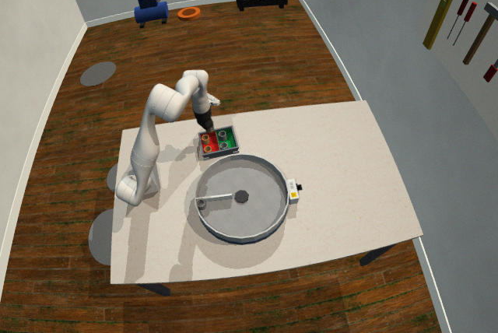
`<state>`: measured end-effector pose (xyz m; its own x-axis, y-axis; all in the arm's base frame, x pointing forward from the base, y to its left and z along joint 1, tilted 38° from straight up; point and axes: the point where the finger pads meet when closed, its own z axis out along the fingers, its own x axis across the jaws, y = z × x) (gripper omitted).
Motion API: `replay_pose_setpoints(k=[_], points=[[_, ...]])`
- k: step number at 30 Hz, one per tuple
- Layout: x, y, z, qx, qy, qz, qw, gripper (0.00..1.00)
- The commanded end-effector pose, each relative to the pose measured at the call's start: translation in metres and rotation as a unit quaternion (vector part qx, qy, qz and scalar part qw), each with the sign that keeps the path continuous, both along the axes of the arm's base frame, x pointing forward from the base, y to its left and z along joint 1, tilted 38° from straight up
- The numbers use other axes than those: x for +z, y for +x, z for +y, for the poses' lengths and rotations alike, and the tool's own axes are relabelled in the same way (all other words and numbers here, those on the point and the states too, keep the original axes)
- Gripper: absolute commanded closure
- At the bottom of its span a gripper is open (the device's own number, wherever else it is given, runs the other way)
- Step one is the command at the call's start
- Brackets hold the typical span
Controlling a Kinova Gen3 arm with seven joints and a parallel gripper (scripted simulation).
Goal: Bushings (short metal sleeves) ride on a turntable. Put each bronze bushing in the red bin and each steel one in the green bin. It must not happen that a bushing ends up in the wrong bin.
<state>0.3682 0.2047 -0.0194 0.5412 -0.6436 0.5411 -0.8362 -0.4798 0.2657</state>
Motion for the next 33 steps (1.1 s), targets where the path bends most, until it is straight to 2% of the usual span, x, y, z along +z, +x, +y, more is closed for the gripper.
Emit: replay_pose_setpoints(k=[1, 33], points=[[-0.0036, -0.0048, 0.0006, -0.005, -0.005, 0.002, 1.0, 1.0], [-0.003, -0.0022, 0.0013, 0.0, -0.002, 0.002, 1.0, 1.0]])
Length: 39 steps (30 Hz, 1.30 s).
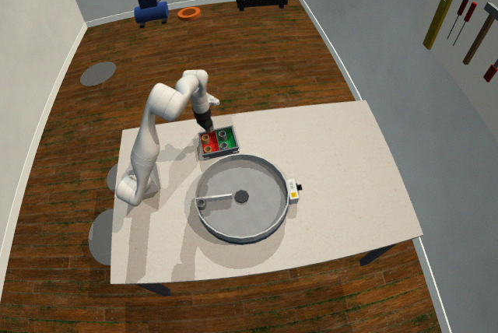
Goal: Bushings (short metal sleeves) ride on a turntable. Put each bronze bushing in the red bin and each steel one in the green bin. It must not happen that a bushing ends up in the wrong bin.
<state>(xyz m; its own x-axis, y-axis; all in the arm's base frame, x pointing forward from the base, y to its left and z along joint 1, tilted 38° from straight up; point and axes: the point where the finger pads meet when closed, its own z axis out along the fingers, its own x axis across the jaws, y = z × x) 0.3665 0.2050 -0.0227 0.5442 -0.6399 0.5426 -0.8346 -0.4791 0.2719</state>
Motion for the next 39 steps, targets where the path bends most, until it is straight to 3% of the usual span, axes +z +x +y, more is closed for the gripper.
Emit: replay_pose_setpoints(k=[1, 20, 33, 39], points=[[0.0, 0.0, 0.001, -0.001, 0.0, 0.0, 1.0, 1.0], [0.0, 0.0, 0.001, -0.005, -0.001, 0.0, 1.0, 1.0], [-0.046, 0.005, -0.034, -0.003, 0.0, -0.001, 1.0, 1.0], [-0.051, 0.006, -0.037, -0.004, -0.001, 0.0, 1.0, 1.0]])
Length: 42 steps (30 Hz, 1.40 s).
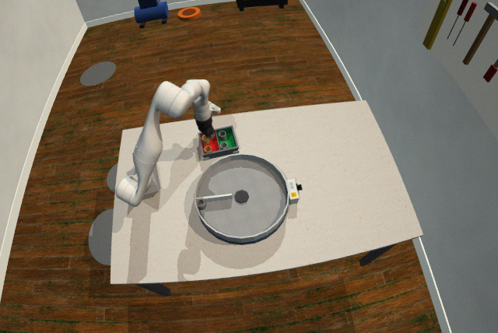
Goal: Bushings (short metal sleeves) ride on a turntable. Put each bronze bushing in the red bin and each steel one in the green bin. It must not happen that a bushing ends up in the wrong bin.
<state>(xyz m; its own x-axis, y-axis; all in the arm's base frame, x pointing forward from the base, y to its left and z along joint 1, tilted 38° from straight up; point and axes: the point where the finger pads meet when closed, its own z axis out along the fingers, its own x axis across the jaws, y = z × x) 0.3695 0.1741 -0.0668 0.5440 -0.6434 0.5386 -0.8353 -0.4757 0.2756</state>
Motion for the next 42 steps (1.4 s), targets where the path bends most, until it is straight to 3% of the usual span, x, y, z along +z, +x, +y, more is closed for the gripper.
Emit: replay_pose_setpoints(k=[1, 4, 42], points=[[-0.011, 0.003, -0.01, -0.002, -0.002, -0.003, 1.0, 1.0], [-0.025, 0.004, -0.021, -0.003, -0.002, -0.002, 1.0, 1.0], [-0.025, 0.004, -0.021, -0.003, -0.002, -0.002, 1.0, 1.0]])
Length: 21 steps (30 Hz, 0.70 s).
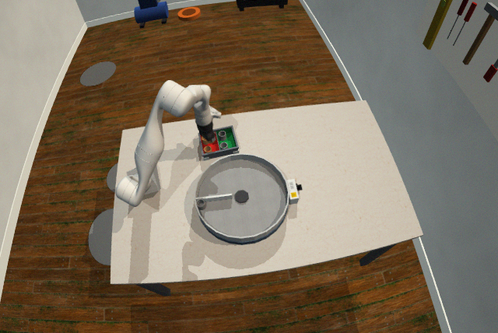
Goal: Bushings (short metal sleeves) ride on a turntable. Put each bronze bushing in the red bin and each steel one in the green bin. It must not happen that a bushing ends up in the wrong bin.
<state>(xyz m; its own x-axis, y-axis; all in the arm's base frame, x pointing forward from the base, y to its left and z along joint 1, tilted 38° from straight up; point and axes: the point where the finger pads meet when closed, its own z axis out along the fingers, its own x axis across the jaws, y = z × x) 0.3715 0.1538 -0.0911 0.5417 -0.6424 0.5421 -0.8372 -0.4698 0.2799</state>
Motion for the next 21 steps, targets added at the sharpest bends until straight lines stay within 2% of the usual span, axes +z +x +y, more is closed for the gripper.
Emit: replay_pose_setpoints(k=[1, 21], points=[[-0.0007, 0.0003, 0.0001, 0.0, 0.001, -0.001, 1.0, 1.0], [-0.0107, -0.0001, -0.0083, 0.0, 0.001, -0.003, 1.0, 1.0]])
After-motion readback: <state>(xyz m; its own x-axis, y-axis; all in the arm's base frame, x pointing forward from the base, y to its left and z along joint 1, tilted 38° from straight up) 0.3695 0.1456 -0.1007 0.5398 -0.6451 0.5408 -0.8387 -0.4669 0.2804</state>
